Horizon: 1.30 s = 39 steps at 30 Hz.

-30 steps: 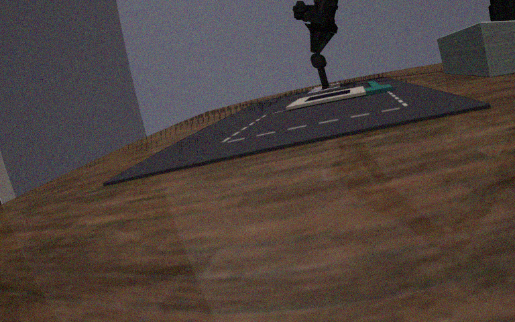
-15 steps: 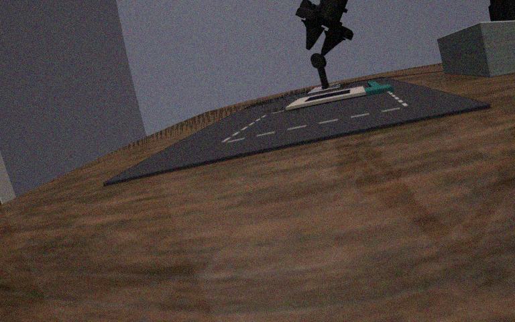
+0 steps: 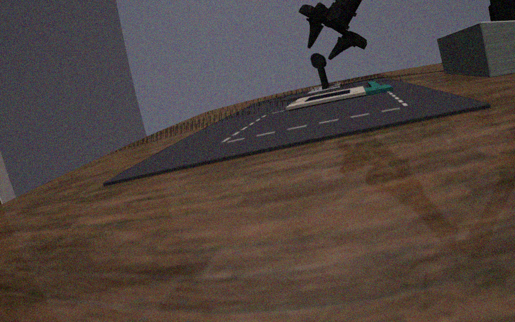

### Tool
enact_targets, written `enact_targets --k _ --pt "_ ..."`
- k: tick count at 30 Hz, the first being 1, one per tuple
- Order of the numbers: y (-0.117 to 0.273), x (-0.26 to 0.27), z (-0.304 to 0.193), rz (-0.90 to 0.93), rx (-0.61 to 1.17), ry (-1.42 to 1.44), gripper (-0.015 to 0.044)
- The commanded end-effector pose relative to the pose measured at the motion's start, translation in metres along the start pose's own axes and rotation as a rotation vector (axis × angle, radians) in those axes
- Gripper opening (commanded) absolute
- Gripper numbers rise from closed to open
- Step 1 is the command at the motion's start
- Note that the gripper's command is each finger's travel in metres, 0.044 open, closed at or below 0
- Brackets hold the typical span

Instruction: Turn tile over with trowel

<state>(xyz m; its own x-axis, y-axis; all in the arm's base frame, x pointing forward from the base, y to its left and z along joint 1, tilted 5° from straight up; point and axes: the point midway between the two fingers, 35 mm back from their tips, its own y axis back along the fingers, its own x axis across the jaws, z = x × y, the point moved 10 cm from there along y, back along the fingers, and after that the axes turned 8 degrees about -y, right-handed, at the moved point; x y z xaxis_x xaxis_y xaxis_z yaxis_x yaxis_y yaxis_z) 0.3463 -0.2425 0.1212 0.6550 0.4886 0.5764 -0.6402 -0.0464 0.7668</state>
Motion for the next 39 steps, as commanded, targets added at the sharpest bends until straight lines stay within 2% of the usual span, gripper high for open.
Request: enact_targets --k 1,12,20,39 --pt "0.002 -0.006 -0.008 0.037 -0.004 -0.146 0.03" --pt "0.007 -0.021 -0.027 0.118 0.004 -0.487 0.03" --pt "0.006 -0.021 -0.027 0.119 0.004 -0.493 0.03" --pt "-0.024 -0.017 -0.024 0.12 0.004 -0.492 0.03"
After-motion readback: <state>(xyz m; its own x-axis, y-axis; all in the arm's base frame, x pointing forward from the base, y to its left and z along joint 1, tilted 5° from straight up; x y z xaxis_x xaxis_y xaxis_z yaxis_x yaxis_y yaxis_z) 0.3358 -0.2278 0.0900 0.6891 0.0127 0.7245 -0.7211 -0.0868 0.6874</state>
